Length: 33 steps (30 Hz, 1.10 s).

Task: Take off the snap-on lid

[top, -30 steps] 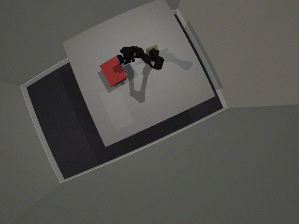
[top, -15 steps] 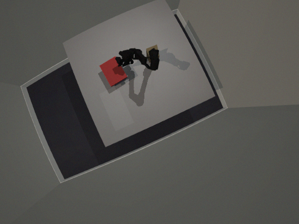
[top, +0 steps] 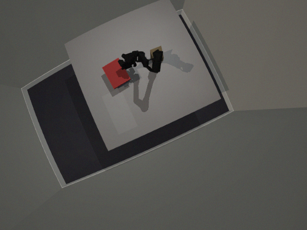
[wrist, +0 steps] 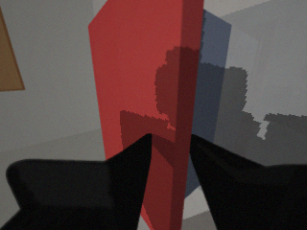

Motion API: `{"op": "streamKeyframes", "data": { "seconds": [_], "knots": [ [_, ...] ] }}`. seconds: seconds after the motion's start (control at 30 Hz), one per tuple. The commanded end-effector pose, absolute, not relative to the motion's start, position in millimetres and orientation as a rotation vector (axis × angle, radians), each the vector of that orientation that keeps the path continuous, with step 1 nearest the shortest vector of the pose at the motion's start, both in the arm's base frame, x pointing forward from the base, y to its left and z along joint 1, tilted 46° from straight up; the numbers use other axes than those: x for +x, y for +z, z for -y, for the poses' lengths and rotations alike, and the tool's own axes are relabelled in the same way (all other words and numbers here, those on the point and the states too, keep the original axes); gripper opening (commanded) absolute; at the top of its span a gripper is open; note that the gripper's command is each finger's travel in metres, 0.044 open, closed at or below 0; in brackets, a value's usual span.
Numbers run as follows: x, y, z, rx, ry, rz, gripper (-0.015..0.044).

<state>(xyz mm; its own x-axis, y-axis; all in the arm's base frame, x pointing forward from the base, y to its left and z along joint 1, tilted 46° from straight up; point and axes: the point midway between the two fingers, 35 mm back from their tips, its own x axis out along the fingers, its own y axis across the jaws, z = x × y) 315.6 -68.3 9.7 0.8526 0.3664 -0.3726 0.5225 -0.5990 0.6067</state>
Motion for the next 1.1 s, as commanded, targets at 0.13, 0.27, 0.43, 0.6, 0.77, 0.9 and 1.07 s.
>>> {"op": "streamKeyframes", "data": {
  "seconds": [0.13,0.27,0.43,0.6,0.77,0.9,1.07],
  "knots": [
    [316.5,9.5,68.7,2.279,-0.273,-0.637,0.0063],
    [316.5,9.5,68.7,2.279,-0.273,-0.637,0.0],
    [315.7,10.2,68.9,2.277,-0.269,-0.64,0.0],
    [315.5,11.0,69.5,2.277,-0.269,-0.64,0.0],
    [315.3,11.7,70.2,2.277,-0.27,-0.64,0.0],
    [315.2,12.3,70.7,2.277,-0.27,-0.64,0.0],
    [315.0,13.1,71.4,2.277,-0.27,-0.64,0.0]
  ]
}}
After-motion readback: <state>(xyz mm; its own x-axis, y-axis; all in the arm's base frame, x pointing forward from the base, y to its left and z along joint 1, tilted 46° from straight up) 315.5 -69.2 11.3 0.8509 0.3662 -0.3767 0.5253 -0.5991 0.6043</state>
